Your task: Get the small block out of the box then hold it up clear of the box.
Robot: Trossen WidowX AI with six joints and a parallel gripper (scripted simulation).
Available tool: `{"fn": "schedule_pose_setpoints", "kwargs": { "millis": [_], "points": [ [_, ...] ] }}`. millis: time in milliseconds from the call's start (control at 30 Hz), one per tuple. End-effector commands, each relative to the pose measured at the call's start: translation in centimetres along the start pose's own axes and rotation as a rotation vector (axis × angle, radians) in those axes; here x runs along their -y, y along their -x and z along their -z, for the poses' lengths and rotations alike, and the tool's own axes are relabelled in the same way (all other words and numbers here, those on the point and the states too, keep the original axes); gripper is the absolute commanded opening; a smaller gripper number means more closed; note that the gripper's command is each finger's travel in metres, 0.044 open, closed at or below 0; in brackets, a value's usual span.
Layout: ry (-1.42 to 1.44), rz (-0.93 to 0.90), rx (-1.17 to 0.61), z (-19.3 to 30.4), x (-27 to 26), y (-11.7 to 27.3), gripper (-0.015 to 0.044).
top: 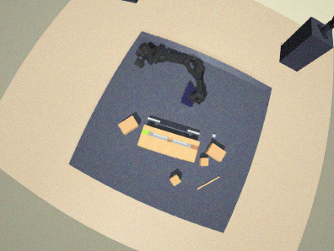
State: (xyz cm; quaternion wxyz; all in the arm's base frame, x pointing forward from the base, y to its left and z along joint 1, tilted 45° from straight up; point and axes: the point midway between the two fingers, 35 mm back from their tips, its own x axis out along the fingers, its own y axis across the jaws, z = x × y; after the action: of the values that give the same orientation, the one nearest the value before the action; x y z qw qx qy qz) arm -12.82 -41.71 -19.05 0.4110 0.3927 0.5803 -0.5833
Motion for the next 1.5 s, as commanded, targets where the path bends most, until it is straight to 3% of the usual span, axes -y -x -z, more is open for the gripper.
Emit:
{"fn": "schedule_pose_setpoints", "kwargs": {
  "millis": [0,400,800,1300,1467],
  "points": [
    [0.325,-0.082,0.041,-1.4,-5.0,5.1,0.04],
    [1.172,-0.264,0.181,0.8,-17.9,18.4,0.04],
    [2.014,-0.432,0.366,10.5,-27.3,31.3,0.04],
    [3.027,-0.694,0.716,29.4,-29.7,44.5,0.04],
    [3.066,-0.708,0.735,30.2,-29.5,45.0,0.04]
  ]
}}
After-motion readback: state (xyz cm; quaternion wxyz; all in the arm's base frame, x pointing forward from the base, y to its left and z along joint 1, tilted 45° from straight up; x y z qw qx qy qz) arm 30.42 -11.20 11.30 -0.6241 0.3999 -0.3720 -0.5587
